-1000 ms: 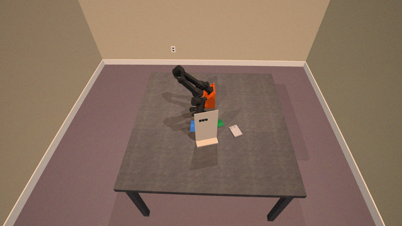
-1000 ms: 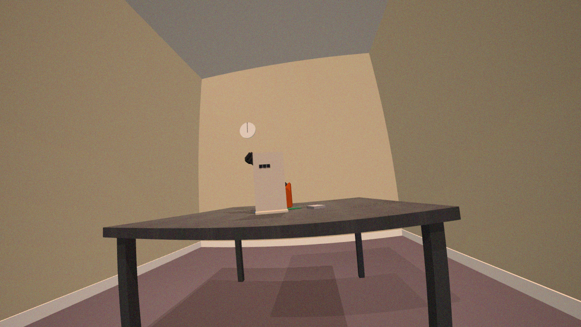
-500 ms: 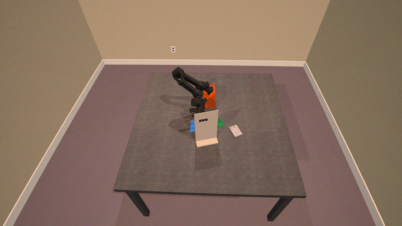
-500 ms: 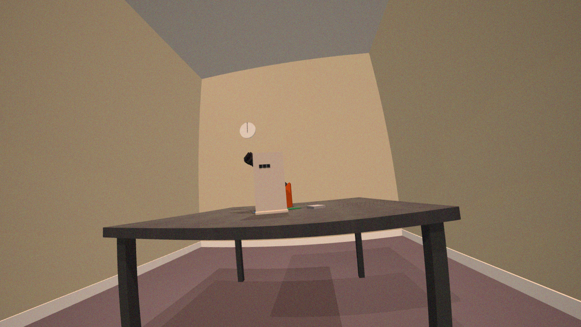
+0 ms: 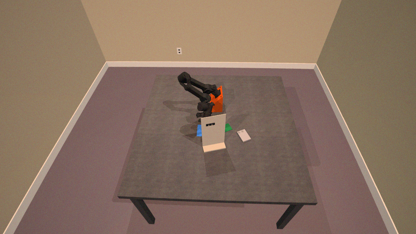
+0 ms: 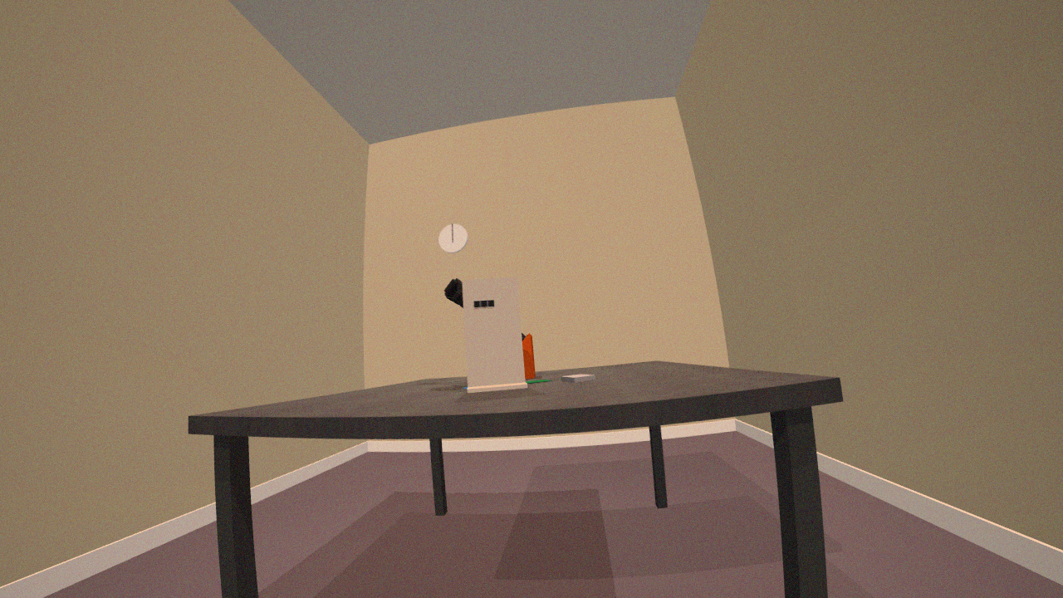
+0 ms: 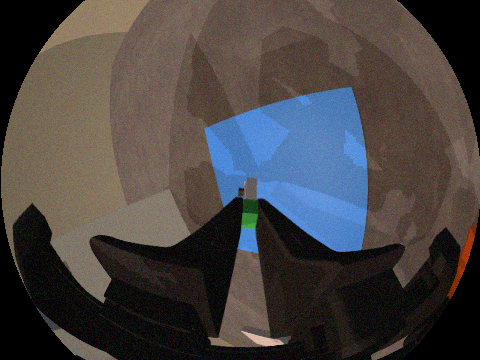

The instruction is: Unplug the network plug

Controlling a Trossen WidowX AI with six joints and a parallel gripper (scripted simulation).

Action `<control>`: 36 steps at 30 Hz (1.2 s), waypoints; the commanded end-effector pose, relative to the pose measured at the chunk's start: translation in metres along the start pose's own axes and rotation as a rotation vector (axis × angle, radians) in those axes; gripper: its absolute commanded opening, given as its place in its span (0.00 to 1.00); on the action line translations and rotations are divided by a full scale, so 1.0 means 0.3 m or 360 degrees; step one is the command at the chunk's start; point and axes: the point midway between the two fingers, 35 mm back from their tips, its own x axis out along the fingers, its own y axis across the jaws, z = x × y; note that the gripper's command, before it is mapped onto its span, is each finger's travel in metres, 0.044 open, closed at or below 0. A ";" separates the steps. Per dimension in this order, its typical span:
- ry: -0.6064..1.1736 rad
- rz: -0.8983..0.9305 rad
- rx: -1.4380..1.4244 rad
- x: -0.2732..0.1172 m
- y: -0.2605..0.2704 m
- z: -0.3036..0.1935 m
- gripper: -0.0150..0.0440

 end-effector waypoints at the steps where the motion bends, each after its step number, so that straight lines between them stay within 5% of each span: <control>1: 0.0004 -0.0012 -0.0016 0.008 -0.016 -0.001 0.25; 28: -0.0001 -0.0003 -0.0007 0.025 -0.017 0.007 0.25; 34: -0.0001 -0.0003 -0.0007 0.025 -0.017 0.007 0.52; 36: -0.0001 -0.0003 -0.0007 0.025 -0.017 0.007 0.52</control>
